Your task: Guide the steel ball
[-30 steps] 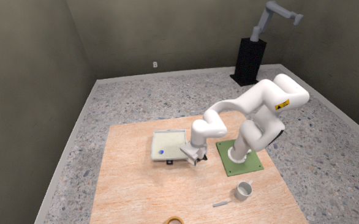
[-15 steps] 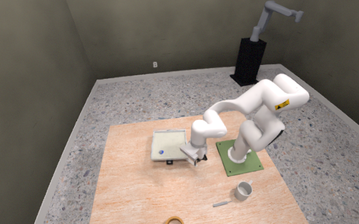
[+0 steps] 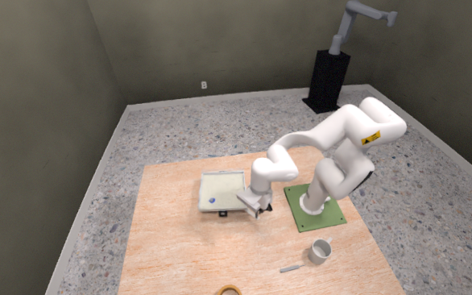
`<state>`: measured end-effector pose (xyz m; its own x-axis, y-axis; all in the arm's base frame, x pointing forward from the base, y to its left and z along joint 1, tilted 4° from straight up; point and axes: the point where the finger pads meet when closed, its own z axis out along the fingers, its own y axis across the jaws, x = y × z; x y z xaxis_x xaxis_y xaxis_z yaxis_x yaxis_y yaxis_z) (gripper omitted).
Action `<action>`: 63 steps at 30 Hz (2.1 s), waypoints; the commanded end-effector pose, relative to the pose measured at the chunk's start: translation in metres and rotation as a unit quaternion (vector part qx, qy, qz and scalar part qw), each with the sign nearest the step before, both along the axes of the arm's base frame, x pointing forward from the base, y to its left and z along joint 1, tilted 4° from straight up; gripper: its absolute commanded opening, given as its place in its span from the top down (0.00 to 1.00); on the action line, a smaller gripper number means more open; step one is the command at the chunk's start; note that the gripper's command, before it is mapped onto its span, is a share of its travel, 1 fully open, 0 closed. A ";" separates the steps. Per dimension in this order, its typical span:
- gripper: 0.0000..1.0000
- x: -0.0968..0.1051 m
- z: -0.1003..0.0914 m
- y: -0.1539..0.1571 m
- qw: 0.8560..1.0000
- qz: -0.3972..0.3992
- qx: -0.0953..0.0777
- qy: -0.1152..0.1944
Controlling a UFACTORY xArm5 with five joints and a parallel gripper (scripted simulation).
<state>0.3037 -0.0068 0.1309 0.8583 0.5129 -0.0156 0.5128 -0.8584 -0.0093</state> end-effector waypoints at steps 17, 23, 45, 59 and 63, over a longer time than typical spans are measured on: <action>1.00 0.001 0.002 0.000 1.000 0.000 0.000 -0.002; 1.00 0.001 0.002 0.000 1.000 0.000 0.000 -0.002; 1.00 0.000 0.002 -0.001 1.000 -0.001 0.000 -0.002; 0.38 0.000 0.002 -0.001 1.000 -0.001 0.000 -0.002; 0.38 0.000 0.002 -0.001 1.000 -0.001 0.000 -0.002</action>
<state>0.3025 -0.0068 0.1317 0.8586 0.5123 -0.0165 0.5122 -0.8588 -0.0103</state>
